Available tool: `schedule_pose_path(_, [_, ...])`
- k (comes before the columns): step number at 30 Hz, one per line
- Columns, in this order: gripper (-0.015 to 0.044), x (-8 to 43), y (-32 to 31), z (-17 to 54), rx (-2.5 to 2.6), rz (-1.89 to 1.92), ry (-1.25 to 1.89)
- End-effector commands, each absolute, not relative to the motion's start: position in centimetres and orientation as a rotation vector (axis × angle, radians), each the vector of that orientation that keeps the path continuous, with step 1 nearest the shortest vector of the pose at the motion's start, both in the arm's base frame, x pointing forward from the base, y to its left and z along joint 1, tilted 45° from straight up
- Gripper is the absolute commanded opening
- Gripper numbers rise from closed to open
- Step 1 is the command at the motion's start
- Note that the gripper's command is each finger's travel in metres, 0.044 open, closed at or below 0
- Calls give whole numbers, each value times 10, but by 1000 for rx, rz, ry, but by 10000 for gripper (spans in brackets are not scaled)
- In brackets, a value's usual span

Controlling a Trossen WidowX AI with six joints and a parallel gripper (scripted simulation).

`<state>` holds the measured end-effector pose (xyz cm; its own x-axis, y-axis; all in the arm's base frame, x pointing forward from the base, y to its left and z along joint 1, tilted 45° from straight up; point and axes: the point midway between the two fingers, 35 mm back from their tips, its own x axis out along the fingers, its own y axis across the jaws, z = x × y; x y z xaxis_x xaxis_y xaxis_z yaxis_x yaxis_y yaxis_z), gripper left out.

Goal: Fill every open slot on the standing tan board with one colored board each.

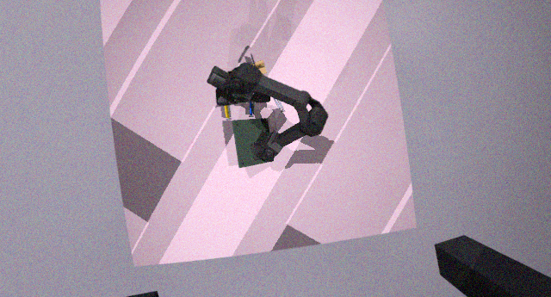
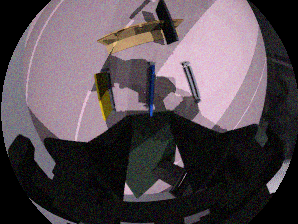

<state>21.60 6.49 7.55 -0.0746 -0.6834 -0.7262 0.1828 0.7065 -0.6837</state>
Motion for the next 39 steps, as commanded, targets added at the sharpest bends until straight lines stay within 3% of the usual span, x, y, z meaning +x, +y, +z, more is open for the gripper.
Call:
schedule_pose_path(1, [183, 189, 63, 74, -398, -808, 1467])
schedule_pose_path(12, [183, 187, 18, 27, -399, -810, 1465])
schedule_pose_path(39, [183, 182, -12, 1, -400, -811, 1464])
